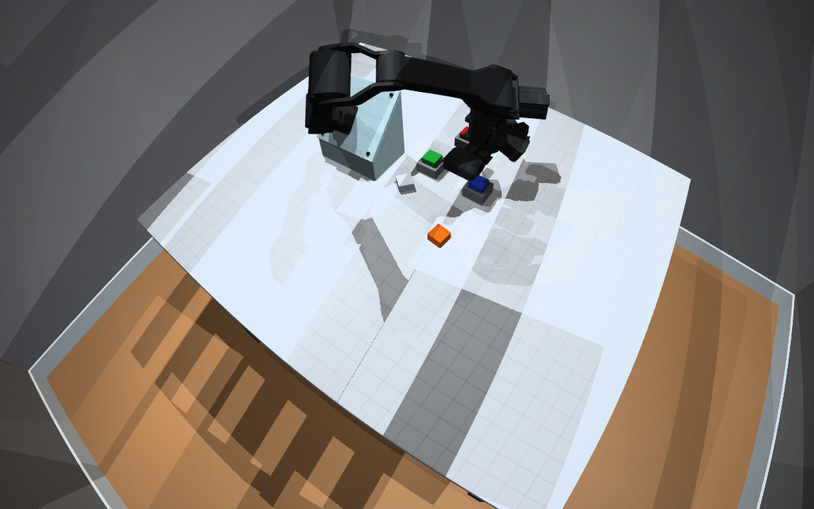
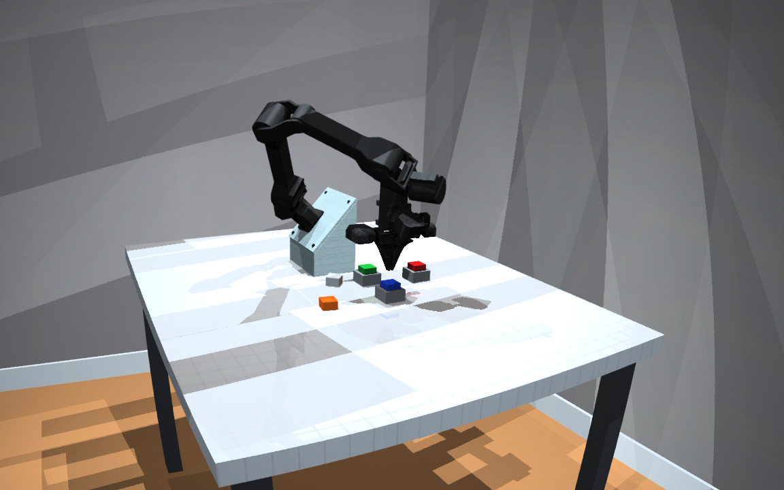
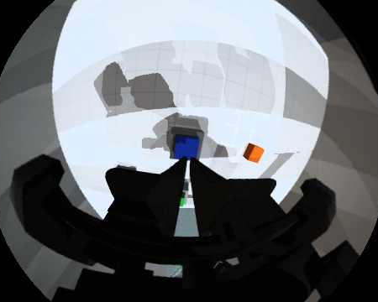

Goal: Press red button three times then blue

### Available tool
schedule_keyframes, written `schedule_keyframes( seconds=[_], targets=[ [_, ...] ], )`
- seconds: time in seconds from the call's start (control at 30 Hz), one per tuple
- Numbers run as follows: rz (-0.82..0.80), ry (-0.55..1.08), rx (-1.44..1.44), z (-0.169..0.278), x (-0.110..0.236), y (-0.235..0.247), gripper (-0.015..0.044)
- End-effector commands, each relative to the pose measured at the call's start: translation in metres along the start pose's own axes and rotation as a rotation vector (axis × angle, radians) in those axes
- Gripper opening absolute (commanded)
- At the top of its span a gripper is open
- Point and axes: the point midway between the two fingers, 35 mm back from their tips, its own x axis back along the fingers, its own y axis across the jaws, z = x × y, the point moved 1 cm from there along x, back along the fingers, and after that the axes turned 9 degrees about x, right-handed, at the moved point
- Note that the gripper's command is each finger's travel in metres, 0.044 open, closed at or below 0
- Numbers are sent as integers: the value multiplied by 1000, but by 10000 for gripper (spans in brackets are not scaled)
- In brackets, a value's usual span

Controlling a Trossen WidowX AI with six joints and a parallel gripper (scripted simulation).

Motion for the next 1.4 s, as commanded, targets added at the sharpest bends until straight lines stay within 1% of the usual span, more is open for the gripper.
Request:
schedule_keyframes(
  seconds=[0.0, 0.7, 1.3, 1.37],
  targets=[
    [2, -18, 7, -1, -1, 2, 20],
    [4, -17, 7, -2, -34, 1, 20],
    [4, -17, 7, -2, -34, 1, 20],
    [1, -21, 3, -3, -22, 2, 20]
  ],
)
